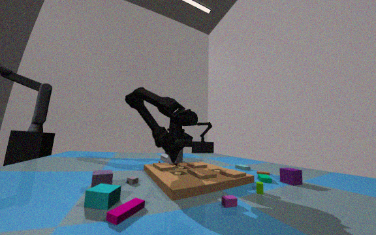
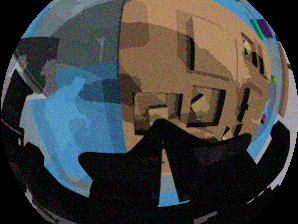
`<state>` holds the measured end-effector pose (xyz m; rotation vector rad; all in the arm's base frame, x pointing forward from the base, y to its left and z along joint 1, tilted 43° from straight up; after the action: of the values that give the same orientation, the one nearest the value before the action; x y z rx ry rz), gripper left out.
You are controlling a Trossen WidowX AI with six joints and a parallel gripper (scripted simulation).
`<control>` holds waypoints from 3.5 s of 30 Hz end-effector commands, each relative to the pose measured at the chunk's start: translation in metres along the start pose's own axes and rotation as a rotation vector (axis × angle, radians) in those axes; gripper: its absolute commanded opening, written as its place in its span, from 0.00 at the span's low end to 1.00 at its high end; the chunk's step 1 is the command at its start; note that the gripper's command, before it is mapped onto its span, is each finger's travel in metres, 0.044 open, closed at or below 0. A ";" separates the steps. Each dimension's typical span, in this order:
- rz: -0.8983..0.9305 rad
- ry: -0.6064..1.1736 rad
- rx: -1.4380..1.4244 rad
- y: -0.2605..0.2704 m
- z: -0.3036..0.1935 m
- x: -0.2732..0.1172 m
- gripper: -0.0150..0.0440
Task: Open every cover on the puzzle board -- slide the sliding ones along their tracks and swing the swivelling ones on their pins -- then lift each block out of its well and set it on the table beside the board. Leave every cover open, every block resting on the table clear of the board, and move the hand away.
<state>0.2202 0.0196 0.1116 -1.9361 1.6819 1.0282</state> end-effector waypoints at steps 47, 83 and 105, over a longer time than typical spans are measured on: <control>0.001 -0.004 -0.004 0.001 0.004 0.015 0.25; -0.004 -0.004 0.000 0.000 0.003 0.011 0.25; 0.001 -0.007 -0.005 0.001 0.001 -0.050 0.50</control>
<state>0.2195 0.0511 0.1419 -1.9430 1.6769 1.0402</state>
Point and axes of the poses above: the point midway between the two fingers, 35 mm back from their tips, its own x axis out along the fingers, its own y axis across the jaws, z = x × y, the point moved 9 cm from there along -x, back along the fingers, and after that the axes turned 8 degrees about -x, right-handed, at the moved point
